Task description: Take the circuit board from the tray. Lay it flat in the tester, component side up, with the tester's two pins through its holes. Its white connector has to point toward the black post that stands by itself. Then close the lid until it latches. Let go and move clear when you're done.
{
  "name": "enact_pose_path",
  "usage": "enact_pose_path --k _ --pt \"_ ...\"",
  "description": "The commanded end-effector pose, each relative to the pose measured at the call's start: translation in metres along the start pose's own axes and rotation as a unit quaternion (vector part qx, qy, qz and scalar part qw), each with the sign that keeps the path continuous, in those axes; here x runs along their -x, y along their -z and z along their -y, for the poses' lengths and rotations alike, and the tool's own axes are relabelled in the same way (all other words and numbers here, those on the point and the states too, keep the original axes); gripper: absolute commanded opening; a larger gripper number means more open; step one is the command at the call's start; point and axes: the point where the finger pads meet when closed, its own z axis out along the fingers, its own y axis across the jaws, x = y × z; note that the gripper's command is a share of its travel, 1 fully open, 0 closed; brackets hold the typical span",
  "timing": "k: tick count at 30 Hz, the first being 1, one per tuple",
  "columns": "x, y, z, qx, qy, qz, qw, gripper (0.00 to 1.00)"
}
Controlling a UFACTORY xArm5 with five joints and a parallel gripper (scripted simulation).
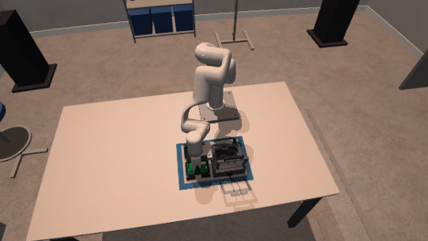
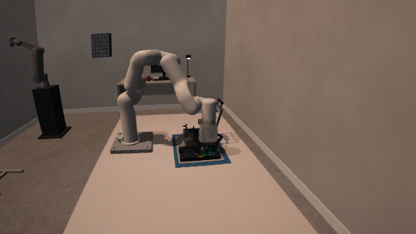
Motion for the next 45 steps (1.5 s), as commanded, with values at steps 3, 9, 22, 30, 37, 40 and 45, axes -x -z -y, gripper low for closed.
enact_pose_path --k 3,9,22,30,37,40,45 --pt "0.001 0.001 -0.001 0.002 0.0 0.001 1.0 1.0" --pt "0.001 0.001 -0.001 0.002 0.0 0.001 1.0 1.0" --pt "0.001 0.0 -0.001 0.002 0.0 0.001 1.0 1.0" --pt "0.001 -0.004 -0.001 0.002 0.0 0.001 1.0 1.0" --pt "0.001 -0.009 -0.001 0.002 0.0 0.001 1.0 1.0" --pt "0.001 -0.009 -0.001 0.002 0.0 0.001 1.0 1.0" --pt "0.001 -0.012 -0.001 0.002 0.0 0.001 1.0 1.0"
